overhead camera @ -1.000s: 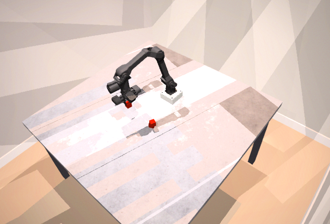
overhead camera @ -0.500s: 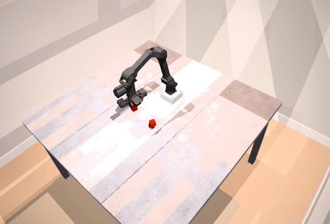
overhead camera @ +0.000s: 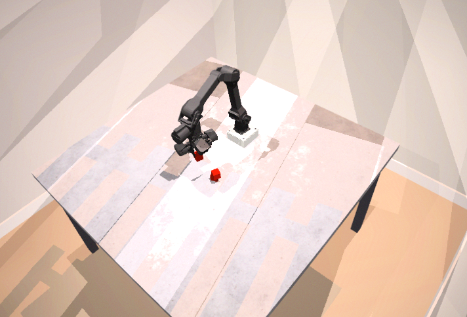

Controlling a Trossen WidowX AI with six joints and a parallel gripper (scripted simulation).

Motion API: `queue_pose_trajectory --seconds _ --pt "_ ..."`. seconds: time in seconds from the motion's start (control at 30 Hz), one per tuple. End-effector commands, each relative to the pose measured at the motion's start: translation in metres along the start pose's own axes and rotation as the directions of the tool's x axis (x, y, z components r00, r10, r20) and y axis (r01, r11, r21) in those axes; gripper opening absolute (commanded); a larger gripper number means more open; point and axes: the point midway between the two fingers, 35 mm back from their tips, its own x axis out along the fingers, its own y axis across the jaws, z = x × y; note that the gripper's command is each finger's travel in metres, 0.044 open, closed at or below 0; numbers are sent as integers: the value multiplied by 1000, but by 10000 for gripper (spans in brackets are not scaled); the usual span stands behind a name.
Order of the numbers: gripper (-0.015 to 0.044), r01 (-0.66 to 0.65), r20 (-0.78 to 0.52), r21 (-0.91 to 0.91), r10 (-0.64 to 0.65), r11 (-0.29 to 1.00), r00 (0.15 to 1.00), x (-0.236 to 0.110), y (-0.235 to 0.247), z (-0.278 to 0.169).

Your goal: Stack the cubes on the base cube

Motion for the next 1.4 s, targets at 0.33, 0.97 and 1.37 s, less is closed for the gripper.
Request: queue_pose_trajectory --seconds 0.33,0.97,1.37 --pt "105 -3 6 63 3 998 1000 3 28 32" --pt "105 -5 7 93 5 996 1000 33 43 44" --pt "105 -5 7 93 5 996 1000 35 43 44"
